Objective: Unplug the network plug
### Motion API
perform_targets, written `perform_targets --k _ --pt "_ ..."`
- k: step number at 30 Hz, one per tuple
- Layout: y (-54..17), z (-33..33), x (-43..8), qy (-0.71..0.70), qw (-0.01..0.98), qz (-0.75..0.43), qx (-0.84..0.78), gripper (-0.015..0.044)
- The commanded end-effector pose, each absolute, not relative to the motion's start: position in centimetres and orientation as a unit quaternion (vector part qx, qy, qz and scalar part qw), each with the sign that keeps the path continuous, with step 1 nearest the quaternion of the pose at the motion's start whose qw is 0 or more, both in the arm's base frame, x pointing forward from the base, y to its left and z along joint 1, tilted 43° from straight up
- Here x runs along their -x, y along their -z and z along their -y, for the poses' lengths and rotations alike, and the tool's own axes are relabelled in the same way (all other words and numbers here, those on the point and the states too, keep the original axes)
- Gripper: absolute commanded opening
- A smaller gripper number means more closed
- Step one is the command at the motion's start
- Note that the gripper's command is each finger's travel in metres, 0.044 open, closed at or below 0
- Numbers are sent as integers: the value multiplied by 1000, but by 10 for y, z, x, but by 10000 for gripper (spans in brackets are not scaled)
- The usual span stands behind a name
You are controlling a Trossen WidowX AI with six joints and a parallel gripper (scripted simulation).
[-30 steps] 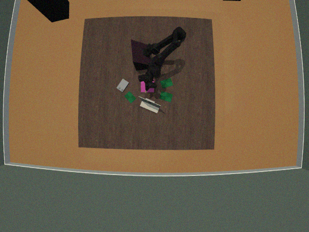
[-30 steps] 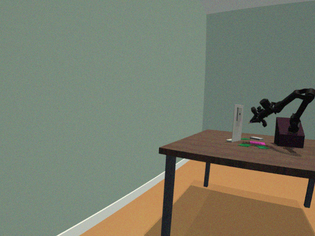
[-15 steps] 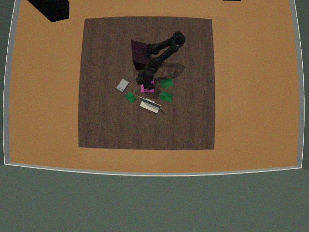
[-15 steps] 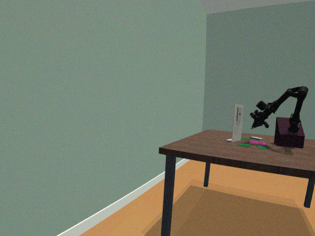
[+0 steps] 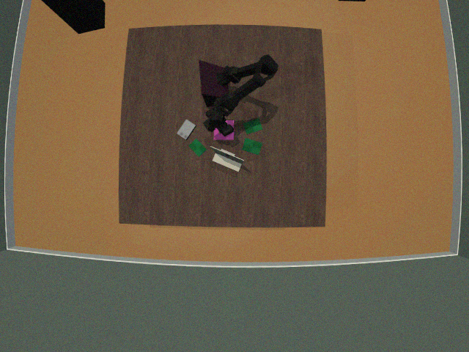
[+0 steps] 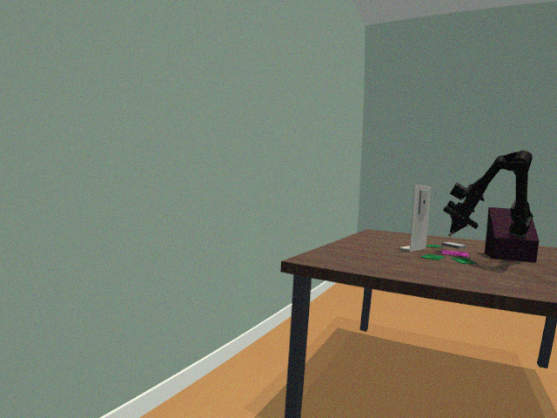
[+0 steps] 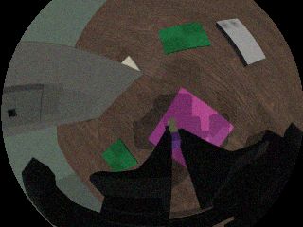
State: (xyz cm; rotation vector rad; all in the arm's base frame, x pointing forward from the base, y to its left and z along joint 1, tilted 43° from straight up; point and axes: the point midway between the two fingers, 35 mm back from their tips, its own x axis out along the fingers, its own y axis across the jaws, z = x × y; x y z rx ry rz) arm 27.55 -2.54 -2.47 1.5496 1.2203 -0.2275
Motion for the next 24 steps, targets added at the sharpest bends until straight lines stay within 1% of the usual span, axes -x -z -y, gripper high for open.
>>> perform_targets --k 1,12,24 --pt "27 23 -273 67 542 -530 -649 0" --pt "32 14 -263 -17 521 -557 -646 0" --pt "32 9 -256 -106 502 -549 -659 0"
